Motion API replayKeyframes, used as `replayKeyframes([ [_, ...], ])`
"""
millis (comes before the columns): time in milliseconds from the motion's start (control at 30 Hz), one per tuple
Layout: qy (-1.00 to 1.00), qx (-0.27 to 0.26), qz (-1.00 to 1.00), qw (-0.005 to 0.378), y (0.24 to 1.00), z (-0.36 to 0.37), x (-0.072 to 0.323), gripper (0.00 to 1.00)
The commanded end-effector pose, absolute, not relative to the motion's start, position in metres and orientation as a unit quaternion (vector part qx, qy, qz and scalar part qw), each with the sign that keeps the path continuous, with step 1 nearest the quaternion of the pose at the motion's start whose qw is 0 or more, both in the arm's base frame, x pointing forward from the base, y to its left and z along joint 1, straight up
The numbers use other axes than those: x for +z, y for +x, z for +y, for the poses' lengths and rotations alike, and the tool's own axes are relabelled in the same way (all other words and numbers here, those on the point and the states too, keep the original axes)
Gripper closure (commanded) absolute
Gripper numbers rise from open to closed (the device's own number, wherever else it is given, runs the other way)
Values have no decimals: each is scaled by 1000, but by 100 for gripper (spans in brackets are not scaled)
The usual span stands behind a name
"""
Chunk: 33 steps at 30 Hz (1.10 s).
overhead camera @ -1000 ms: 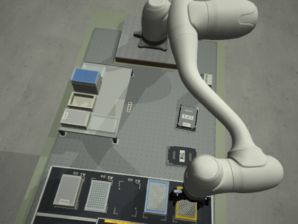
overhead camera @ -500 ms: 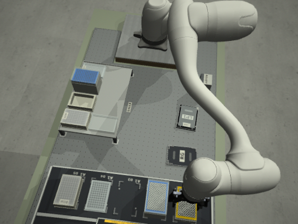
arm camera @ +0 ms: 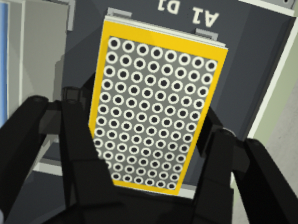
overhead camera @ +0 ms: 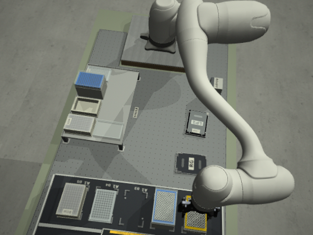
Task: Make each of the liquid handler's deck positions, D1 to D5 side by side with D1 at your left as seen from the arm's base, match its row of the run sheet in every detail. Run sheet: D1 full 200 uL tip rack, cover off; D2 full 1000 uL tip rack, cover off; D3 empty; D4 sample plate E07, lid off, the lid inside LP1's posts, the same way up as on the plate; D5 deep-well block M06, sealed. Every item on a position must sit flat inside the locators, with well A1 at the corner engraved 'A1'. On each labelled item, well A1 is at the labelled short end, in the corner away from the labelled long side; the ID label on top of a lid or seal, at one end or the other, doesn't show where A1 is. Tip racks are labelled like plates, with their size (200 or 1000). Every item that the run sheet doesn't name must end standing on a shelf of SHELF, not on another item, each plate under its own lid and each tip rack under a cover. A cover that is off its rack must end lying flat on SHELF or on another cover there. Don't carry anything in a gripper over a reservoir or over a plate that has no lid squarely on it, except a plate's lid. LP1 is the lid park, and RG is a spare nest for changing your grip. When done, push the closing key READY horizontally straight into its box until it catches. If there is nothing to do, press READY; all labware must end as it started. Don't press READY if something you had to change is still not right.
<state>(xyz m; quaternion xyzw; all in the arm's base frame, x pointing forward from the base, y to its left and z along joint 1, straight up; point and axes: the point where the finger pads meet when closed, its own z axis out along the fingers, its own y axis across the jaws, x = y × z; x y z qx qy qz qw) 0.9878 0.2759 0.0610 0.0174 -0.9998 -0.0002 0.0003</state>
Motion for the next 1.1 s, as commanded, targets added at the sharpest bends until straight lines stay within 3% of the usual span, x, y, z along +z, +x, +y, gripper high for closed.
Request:
replayKeyframes([
  [0,17,-1,-1000,-1,988,276,63,90],
  [1067,17,-1,-1000,-1,988,276,68,90],
])
